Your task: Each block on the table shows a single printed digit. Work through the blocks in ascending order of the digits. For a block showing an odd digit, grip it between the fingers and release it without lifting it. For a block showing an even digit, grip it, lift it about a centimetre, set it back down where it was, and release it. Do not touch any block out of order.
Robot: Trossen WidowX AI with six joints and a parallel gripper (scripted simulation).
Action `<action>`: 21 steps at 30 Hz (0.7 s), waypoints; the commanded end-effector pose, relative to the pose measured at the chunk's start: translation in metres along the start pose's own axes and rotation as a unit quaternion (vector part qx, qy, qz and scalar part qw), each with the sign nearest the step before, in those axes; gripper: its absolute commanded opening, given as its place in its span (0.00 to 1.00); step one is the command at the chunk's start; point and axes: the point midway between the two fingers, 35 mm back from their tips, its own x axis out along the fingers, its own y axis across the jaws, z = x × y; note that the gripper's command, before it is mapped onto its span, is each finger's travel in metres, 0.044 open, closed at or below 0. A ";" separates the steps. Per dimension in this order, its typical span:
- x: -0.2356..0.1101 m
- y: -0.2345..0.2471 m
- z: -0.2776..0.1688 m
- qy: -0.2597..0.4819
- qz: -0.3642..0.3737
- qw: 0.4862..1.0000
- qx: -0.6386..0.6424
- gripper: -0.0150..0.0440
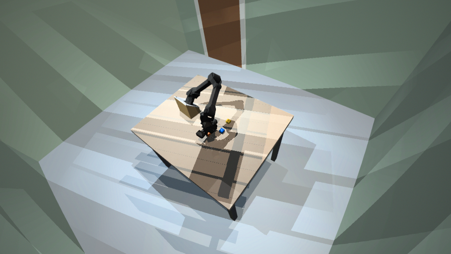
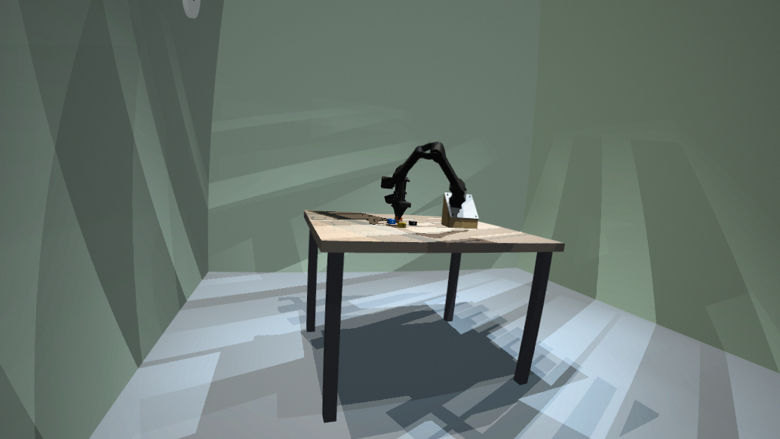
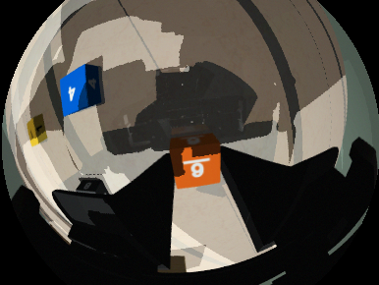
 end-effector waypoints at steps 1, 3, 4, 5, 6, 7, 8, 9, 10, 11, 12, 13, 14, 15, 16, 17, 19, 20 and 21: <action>0.004 0.001 -0.001 0.000 0.003 1.000 0.004 0.46; 0.004 0.001 -0.001 0.000 0.003 1.000 0.004 0.46; 0.004 0.001 -0.001 0.000 0.003 1.000 0.004 0.46; 0.004 0.001 -0.001 0.000 0.003 1.000 0.004 0.46; 0.004 0.001 -0.001 0.000 0.003 1.000 0.004 0.46; 0.004 0.001 -0.001 0.000 0.003 1.000 0.004 0.46; 0.004 0.001 -0.001 0.000 0.003 1.000 0.004 0.46; 0.004 0.001 -0.001 0.000 0.003 1.000 0.004 0.46; 0.004 0.001 -0.001 0.000 0.003 1.000 0.004 0.50; 0.004 0.001 -0.001 0.000 0.003 1.000 0.004 0.55; 0.004 0.001 -0.001 0.000 0.003 1.000 0.004 0.59; 0.004 0.001 -0.001 0.000 0.003 1.000 0.004 0.64; 0.004 0.001 -0.001 0.000 0.003 1.000 0.004 0.68; 0.004 0.001 -0.001 0.000 0.003 1.000 0.004 0.72; 0.004 0.001 -0.001 0.000 0.003 1.000 0.004 0.77; 0.004 0.001 -0.001 0.000 0.003 1.000 0.004 0.81; 0.004 0.001 -0.001 0.000 0.003 1.000 0.004 0.90; 0.004 0.001 -0.001 0.000 0.003 1.000 0.004 0.93; 0.004 0.001 -0.001 0.000 0.003 1.000 0.004 0.93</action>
